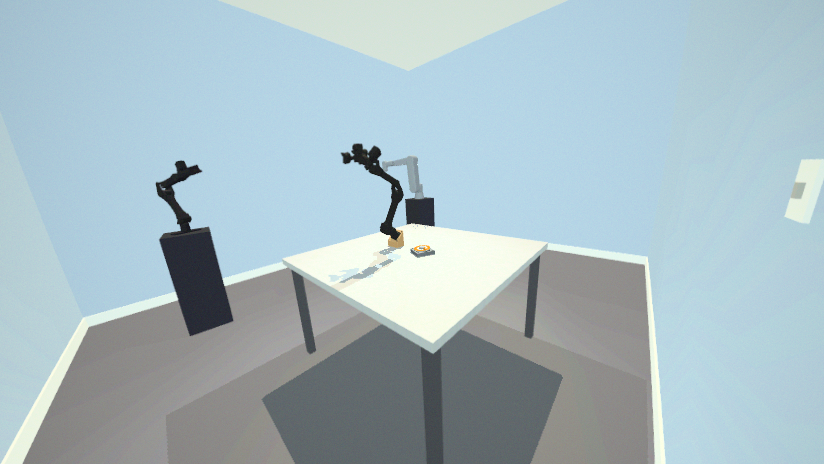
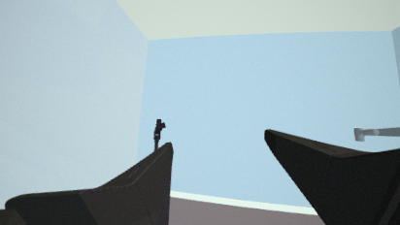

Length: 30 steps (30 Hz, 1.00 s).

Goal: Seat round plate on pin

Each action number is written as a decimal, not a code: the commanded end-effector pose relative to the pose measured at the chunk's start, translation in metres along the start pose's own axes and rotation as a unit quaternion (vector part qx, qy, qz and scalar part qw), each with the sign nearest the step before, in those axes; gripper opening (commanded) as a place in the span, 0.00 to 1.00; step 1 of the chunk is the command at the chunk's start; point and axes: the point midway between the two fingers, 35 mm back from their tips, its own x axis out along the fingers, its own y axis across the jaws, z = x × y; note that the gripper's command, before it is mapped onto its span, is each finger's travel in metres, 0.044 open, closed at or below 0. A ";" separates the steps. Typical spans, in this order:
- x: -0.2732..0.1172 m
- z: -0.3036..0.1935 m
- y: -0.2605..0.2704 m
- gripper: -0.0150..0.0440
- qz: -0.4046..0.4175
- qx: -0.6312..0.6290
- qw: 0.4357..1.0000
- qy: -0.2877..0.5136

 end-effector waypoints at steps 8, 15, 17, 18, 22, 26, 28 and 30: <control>0.024 -0.055 0.102 0.58 0.146 -0.018 0.988 0.046; 0.005 -0.120 0.204 0.26 0.299 -0.028 0.947 0.117; -0.004 -0.134 0.223 0.25 0.325 -0.037 0.936 0.132; -0.012 -0.144 0.236 0.25 0.345 -0.047 0.927 0.141; -0.064 -0.190 0.292 0.25 0.444 -0.093 0.873 0.179; -0.102 -0.214 0.316 0.25 0.503 -0.109 0.834 0.198; -0.147 -0.238 0.337 0.25 0.556 -0.124 0.790 0.227; -0.183 -0.254 0.348 0.25 0.592 -0.137 0.755 0.246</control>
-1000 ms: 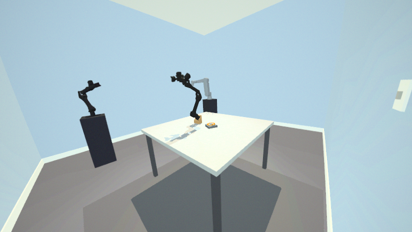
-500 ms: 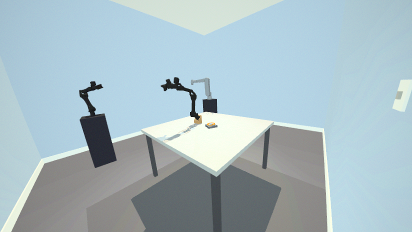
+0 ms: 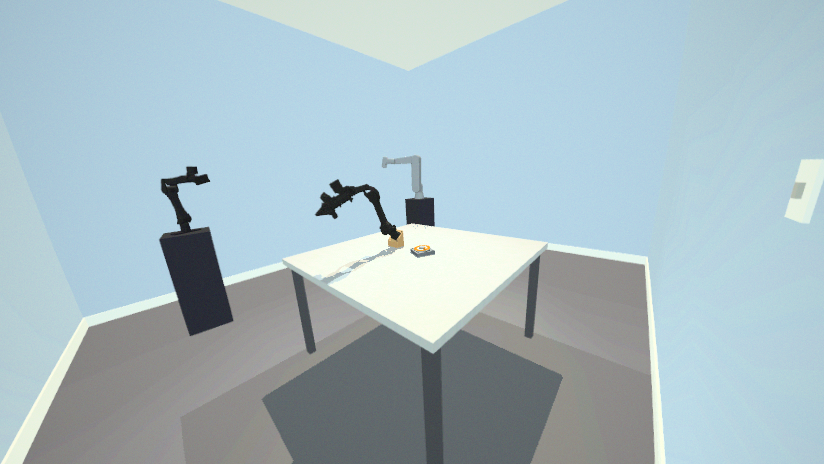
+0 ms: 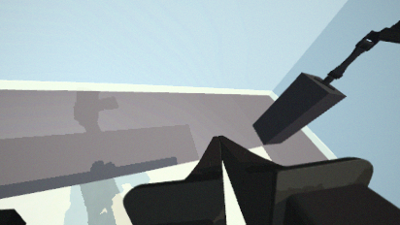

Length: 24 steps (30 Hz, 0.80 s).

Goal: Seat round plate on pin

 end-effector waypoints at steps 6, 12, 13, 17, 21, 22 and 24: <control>0.001 -0.073 0.149 0.25 0.198 -0.074 0.974 0.082; -0.037 -0.122 0.225 0.25 0.295 -0.121 0.937 0.143; -0.050 -0.134 0.242 0.25 0.318 -0.135 0.925 0.156; -0.105 -0.178 0.290 0.25 0.389 -0.193 0.878 0.199; -0.151 -0.209 0.313 0.25 0.431 -0.241 0.840 0.223; -0.173 -0.222 0.321 0.25 0.447 -0.264 0.823 0.231; -0.207 -0.243 0.327 0.25 0.469 -0.302 0.794 0.241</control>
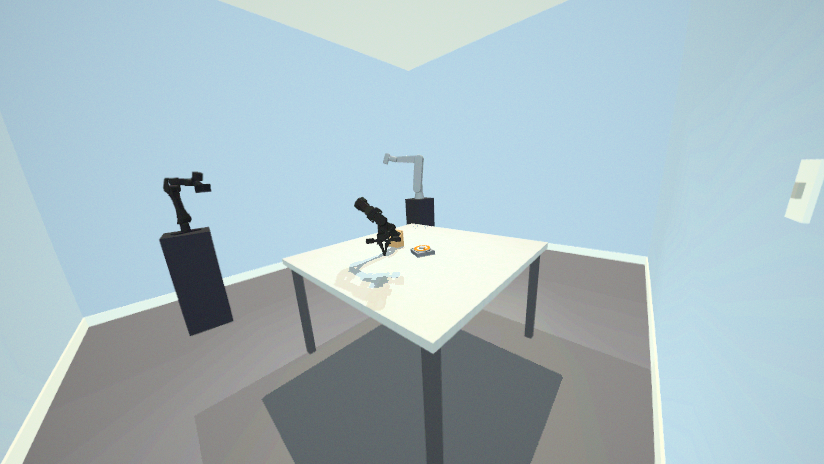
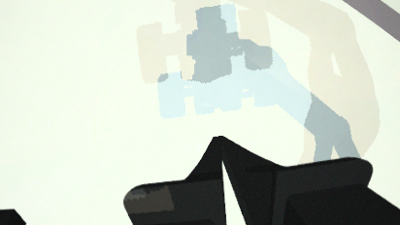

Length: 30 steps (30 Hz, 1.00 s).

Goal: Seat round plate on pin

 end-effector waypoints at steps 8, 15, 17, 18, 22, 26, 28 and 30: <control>-0.024 -0.104 0.160 0.25 0.088 -0.216 0.966 0.114; -0.057 -0.179 0.207 0.25 0.071 -0.353 0.921 0.150; -0.065 -0.196 0.213 0.25 0.061 -0.385 0.908 0.153; -0.066 -0.198 0.214 0.25 0.059 -0.388 0.907 0.153; -0.065 -0.198 0.215 0.25 0.059 -0.388 0.907 0.153; -0.051 -0.203 0.216 0.25 0.060 -0.388 0.907 0.153; -0.041 -0.206 0.216 0.25 0.060 -0.388 0.907 0.153; -0.032 -0.209 0.216 0.25 0.059 -0.388 0.907 0.153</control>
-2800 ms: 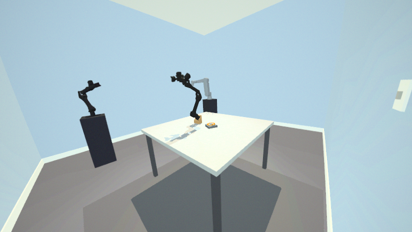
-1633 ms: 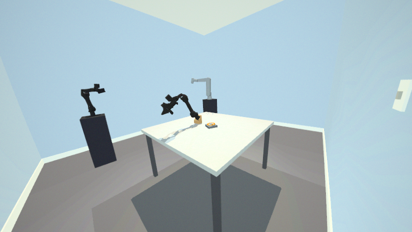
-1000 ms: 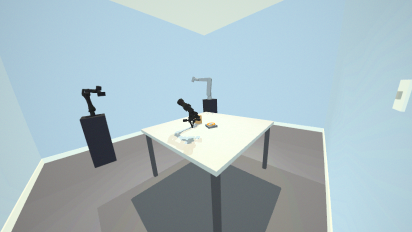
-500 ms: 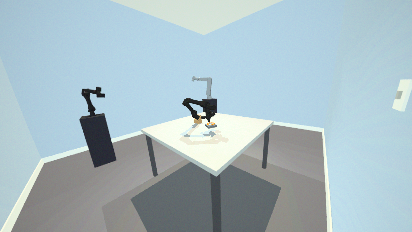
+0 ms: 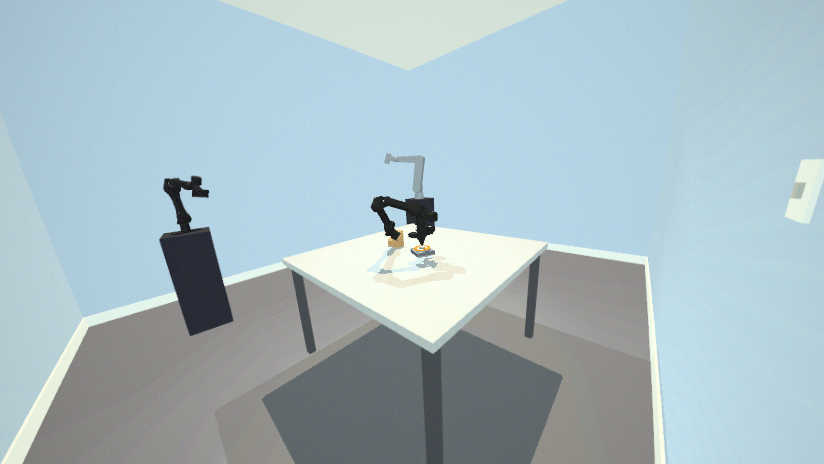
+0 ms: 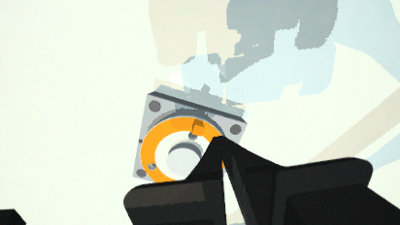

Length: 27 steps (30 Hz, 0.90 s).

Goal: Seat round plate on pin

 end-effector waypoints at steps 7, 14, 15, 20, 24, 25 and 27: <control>0.026 -0.003 0.001 0.25 -0.005 -0.006 1.000 0.005; 0.026 0.002 0.007 0.25 -0.005 -0.006 1.000 0.005; 0.026 0.004 0.008 0.25 -0.005 -0.006 1.000 0.005; 0.027 0.008 0.013 0.25 -0.005 -0.005 1.000 0.005; 0.027 0.009 0.017 0.25 -0.005 -0.005 1.000 0.005; 0.027 0.009 0.018 0.25 -0.005 -0.005 1.000 0.005; 0.028 0.010 0.020 0.25 -0.005 -0.005 1.000 0.004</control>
